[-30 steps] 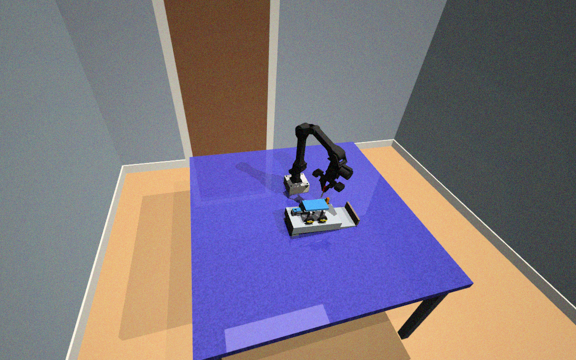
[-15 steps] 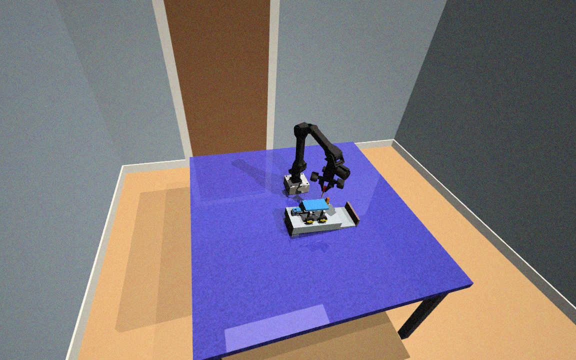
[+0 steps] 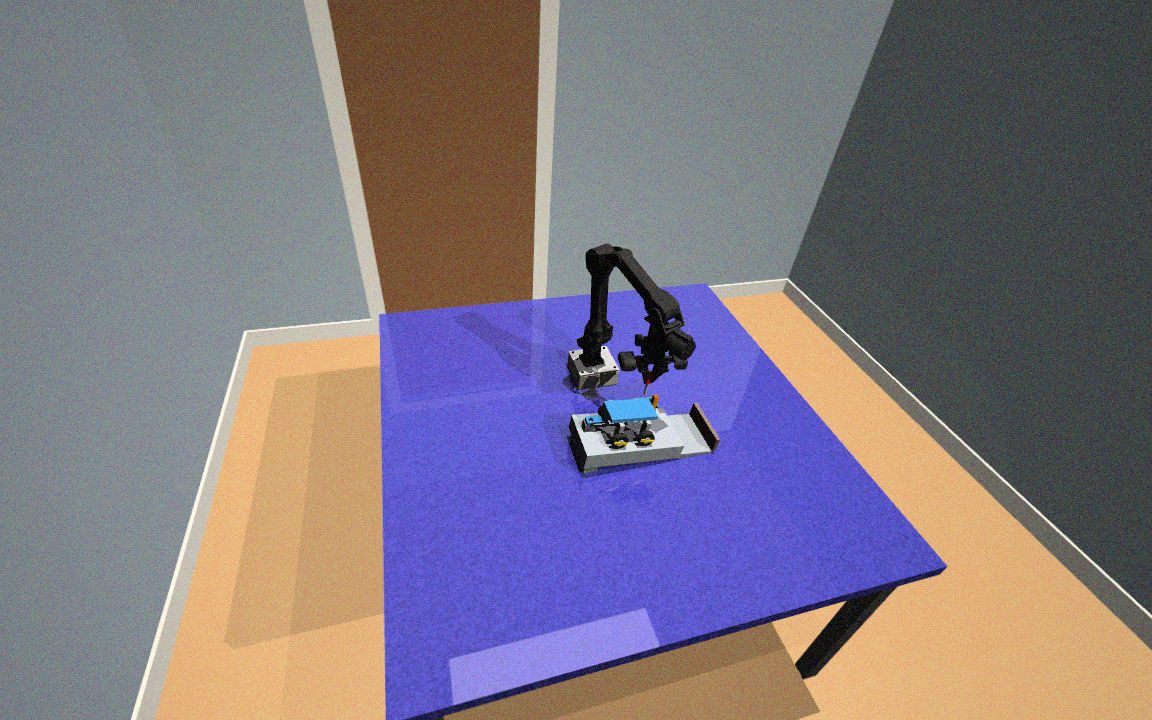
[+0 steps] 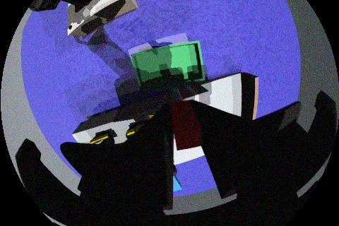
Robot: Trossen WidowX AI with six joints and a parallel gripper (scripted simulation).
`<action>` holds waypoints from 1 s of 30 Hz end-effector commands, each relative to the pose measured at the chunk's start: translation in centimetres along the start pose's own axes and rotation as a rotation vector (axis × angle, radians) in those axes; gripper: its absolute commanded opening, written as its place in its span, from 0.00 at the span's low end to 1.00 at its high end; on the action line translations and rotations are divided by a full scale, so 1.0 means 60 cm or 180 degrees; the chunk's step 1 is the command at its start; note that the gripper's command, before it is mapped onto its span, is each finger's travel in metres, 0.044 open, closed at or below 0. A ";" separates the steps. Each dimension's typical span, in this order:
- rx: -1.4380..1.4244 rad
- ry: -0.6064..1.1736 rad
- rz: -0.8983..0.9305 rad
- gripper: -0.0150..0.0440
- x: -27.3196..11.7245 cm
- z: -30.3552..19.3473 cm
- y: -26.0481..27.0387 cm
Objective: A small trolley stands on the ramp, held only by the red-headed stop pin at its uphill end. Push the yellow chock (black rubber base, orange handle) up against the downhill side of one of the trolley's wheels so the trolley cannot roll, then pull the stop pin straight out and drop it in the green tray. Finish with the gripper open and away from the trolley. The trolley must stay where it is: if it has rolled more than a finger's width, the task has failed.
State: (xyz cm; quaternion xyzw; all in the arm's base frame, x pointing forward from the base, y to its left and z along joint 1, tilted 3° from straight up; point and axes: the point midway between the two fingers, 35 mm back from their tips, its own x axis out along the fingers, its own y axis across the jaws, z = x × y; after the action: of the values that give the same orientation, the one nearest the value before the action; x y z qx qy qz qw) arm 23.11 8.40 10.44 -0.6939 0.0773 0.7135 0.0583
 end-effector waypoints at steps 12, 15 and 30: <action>-0.0168 -0.0012 -0.0041 0.25 0.032 0.030 0.003; -0.0168 -0.0013 -0.0052 0.25 0.033 0.030 0.003; -0.0162 -0.0030 -0.0593 0.25 0.102 0.032 -0.024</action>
State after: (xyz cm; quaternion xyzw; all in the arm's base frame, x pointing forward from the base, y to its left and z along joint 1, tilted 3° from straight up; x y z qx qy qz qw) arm 21.33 9.51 5.17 -0.6968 -0.0013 0.7101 0.1014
